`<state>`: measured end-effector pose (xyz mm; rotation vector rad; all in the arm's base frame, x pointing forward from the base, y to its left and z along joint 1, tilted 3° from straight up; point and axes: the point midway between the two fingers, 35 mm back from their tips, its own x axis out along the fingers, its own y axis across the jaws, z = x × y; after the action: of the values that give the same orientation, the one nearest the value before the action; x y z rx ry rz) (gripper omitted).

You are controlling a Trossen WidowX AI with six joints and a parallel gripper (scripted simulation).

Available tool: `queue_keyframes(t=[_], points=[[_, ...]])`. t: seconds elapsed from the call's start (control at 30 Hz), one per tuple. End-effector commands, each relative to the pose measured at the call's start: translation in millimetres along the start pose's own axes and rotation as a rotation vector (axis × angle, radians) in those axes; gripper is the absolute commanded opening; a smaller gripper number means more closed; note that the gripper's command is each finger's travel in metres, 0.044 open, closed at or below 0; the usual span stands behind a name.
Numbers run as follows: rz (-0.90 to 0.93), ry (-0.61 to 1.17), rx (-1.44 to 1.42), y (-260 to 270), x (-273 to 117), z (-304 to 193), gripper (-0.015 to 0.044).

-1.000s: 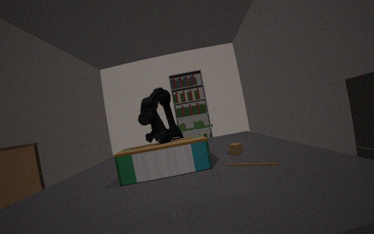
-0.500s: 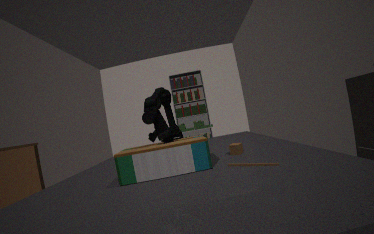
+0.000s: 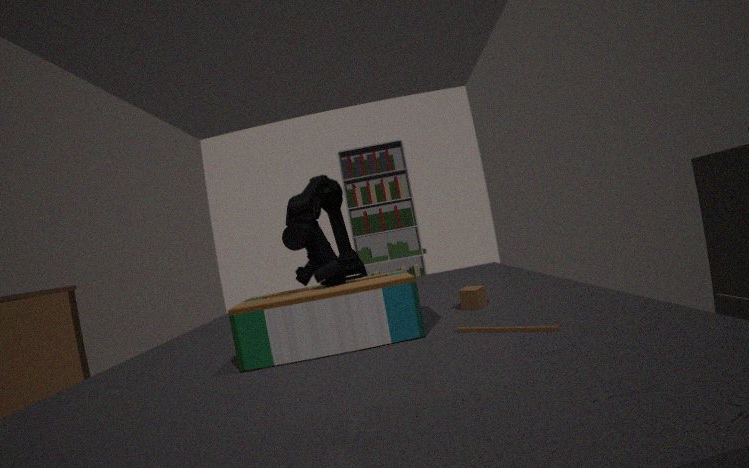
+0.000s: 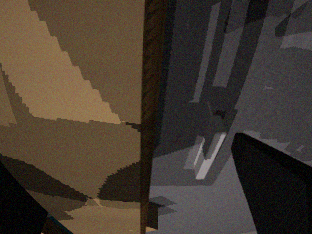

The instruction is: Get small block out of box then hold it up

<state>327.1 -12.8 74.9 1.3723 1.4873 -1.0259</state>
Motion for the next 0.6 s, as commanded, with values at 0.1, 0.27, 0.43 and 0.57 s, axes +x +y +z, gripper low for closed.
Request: queue_keyframes(t=[0.1,0.27,0.43,0.57], points=[[-0.002,0.001,-0.003,0,1,-3,0.04],[-0.002,0.002,-0.003,0,3,-8,0.04],[-0.002,0.002,-0.003,0,4,-13,0.04],[-0.002,0.003,-0.003,0,6,-17,0.04]])
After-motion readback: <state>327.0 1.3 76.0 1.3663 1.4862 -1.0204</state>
